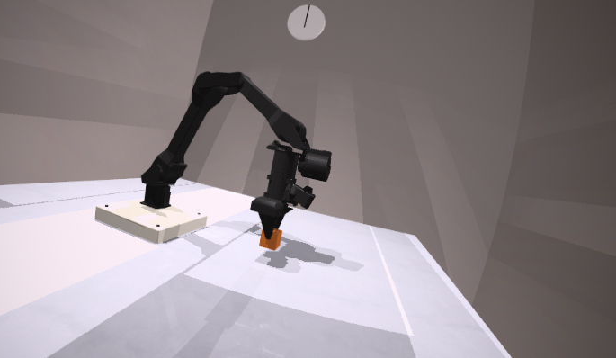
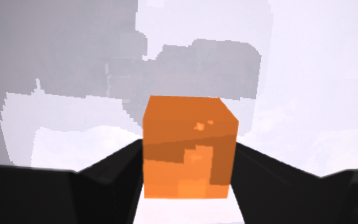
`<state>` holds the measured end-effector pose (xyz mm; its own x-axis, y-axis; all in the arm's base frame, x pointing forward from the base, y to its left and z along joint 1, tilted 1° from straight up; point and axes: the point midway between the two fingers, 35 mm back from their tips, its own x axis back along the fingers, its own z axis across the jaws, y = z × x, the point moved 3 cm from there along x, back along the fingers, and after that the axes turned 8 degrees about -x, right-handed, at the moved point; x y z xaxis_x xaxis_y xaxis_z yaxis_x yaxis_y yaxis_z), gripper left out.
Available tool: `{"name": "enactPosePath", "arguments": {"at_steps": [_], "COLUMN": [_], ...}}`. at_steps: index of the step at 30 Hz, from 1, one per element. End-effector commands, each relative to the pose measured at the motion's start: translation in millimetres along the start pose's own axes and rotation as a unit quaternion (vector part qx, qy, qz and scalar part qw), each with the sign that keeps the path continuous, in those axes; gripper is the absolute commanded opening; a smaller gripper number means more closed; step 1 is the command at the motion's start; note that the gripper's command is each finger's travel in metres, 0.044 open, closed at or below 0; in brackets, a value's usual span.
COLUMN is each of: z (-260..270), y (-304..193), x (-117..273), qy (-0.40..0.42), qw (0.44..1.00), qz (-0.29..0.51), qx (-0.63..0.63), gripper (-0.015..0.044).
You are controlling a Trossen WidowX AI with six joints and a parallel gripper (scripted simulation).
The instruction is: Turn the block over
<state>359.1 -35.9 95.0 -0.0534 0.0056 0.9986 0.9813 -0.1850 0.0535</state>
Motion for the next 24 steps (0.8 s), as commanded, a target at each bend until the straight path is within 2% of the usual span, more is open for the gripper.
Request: {"name": "enactPosePath", "arguments": {"at_steps": [1,24], "z": [0,-2], "y": [0,-9], "x": [5,-6], "qy": [-0.001,0.023], "qw": [1.0,0.985], "qz": [-0.001,-0.169], "qx": [-0.001,-0.002], "gripper": [0.0,0.0]}}
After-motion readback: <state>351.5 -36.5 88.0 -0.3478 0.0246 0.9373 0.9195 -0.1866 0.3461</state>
